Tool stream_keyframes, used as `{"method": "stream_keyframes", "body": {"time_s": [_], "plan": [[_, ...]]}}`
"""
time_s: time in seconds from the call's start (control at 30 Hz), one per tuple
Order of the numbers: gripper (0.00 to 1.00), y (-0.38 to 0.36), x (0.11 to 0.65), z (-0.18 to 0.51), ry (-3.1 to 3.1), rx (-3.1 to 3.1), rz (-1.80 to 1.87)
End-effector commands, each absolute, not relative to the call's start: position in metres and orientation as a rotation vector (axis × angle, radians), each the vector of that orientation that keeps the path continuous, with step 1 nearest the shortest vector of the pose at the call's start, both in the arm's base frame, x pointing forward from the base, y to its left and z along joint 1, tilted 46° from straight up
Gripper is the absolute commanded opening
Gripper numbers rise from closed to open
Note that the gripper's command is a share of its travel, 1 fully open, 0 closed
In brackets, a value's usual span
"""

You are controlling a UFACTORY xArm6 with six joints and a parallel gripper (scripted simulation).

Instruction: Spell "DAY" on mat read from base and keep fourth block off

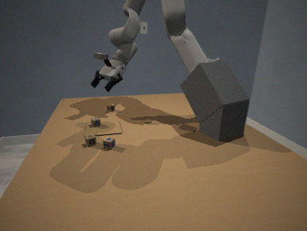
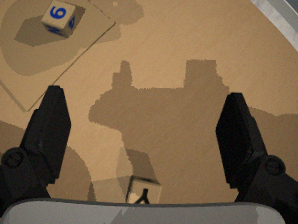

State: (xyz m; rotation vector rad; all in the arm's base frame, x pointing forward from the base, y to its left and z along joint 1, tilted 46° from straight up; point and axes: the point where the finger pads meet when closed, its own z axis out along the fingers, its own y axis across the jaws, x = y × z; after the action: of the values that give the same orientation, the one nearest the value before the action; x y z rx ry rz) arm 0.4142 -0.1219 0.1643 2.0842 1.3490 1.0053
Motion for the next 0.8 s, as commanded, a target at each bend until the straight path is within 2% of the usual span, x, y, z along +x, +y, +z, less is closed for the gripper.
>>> {"method": "stream_keyframes", "body": {"time_s": [0.0, 0.77], "plan": [[1.00, -0.128, 0.410, 0.171, 1.367, 2.095, 1.010], [1.00, -0.154, 0.383, 0.191, 1.385, 2.134, 0.945]]}}
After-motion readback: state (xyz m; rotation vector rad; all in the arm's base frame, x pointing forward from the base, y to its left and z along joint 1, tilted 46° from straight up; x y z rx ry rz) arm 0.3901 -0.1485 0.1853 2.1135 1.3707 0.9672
